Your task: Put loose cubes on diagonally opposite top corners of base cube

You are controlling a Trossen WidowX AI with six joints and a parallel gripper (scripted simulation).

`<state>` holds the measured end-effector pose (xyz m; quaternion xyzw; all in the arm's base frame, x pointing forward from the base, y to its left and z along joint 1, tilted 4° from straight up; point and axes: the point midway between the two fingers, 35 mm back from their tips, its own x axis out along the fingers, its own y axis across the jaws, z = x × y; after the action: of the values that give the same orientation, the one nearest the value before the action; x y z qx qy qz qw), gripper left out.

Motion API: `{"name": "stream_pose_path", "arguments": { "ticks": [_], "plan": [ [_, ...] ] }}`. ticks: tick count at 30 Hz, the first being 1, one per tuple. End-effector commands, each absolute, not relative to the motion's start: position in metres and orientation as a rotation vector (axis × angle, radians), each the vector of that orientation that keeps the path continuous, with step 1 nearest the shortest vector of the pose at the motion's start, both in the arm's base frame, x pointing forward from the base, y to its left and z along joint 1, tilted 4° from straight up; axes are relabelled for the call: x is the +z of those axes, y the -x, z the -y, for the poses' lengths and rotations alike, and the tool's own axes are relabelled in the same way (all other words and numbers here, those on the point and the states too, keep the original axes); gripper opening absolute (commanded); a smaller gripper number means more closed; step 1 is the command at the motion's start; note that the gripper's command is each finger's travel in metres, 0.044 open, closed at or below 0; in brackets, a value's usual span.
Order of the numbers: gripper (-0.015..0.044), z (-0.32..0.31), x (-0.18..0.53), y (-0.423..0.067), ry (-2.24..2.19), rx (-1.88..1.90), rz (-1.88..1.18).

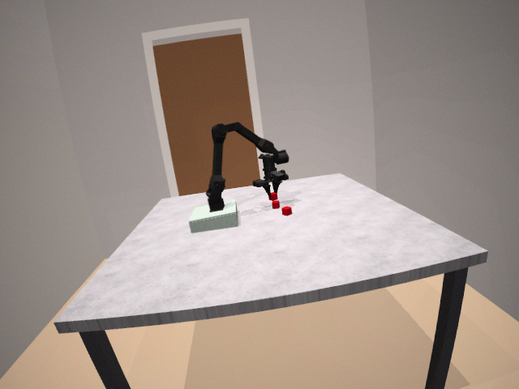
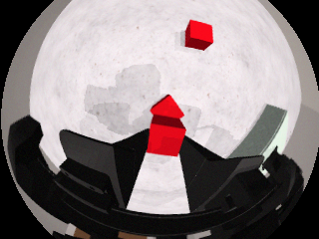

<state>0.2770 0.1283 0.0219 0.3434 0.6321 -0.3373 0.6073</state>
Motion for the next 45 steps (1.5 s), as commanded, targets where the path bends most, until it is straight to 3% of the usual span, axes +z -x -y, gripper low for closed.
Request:
{"name": "stream_pose_path", "arguments": {
  "ticks": [1, 23, 27, 45],
  "plan": [
    [0.0105, -0.128, 0.017, -0.275, -0.794, -0.787, -1.468],
    [0.0105, -0.128, 0.015, -0.275, -0.788, -0.781, -1.47],
    [0.0205, -0.128, 0.015, -0.275, -0.788, -0.781, -1.47],
    [0.0205, -0.127, 0.04, -0.276, -0.79, -0.785, -1.465]
  ]
}}
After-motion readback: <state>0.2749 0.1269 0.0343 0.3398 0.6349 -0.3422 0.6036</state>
